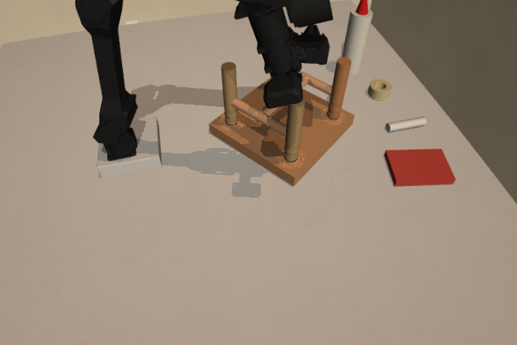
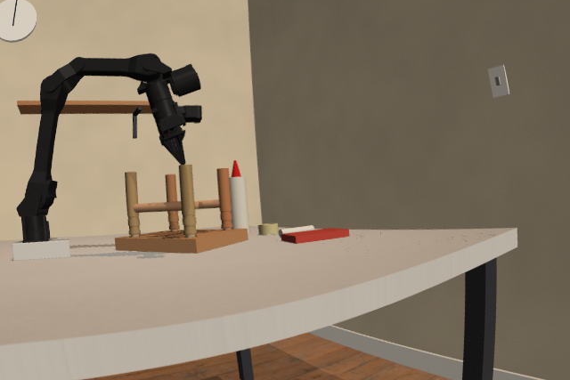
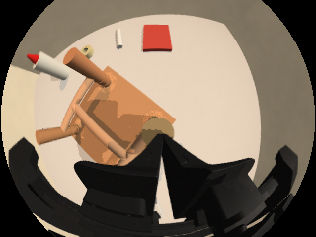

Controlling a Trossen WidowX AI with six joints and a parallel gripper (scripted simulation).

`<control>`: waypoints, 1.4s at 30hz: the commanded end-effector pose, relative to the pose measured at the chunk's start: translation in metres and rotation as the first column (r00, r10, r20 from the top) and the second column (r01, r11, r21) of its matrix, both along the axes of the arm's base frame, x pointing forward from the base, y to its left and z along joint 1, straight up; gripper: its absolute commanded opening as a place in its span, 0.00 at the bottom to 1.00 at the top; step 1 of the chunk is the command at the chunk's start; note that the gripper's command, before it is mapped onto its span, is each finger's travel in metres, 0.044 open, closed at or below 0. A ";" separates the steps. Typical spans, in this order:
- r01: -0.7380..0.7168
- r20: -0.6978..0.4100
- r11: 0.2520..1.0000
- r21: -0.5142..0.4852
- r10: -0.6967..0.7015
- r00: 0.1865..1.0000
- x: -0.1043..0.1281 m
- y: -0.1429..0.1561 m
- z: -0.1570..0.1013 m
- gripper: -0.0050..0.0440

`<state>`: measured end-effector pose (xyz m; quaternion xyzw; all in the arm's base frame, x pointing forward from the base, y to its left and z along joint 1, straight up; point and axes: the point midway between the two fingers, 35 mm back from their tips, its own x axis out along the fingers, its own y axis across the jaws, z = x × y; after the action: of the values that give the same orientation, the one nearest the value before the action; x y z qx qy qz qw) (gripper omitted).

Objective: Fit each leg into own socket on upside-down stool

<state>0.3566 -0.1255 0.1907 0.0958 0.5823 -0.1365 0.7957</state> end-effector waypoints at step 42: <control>0.000 -0.050 1.000 0.024 0.001 0.999 -0.001 0.002 -0.029 0.10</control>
<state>0.3566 -0.1261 0.1895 0.0948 0.5754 -0.1382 0.8005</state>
